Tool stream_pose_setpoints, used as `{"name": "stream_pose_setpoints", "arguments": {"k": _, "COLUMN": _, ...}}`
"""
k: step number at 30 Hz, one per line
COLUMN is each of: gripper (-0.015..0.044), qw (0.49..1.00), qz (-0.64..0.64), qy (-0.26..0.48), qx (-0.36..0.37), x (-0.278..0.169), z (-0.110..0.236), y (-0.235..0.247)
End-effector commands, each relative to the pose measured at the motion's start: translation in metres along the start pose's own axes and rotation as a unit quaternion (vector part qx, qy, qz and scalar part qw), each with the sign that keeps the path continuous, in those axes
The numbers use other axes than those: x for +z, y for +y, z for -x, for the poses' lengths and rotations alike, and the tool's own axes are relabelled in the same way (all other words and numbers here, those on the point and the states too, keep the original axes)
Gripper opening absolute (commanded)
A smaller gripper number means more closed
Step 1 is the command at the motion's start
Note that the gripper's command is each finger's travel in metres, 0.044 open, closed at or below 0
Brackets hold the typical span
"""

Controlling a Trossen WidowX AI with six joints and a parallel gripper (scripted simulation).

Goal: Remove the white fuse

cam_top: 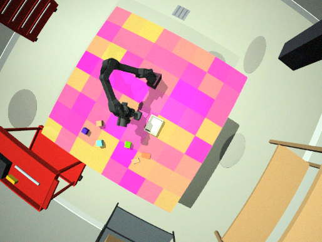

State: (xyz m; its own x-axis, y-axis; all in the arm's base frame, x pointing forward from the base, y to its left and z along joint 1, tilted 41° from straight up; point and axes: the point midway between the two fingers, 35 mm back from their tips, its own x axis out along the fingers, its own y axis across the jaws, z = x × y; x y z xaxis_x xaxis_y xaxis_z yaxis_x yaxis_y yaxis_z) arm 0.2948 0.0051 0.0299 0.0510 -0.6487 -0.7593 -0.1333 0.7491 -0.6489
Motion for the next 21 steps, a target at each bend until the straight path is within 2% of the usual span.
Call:
{"name": "stream_pose_setpoints", "arguments": {"k": 1, "gripper": 0.0, "qw": 1.0, "qz": -0.003, "qy": 0.0, "qx": 0.002, "x": 0.0, "z": 0.002, "y": 0.0}}
{"name": "stream_pose_setpoints", "arguments": {"k": 21, "gripper": 0.0, "qw": 1.0, "qz": -0.002, "qy": 0.0, "qx": 0.002, "x": 0.0, "z": 0.017, "y": 0.0}}
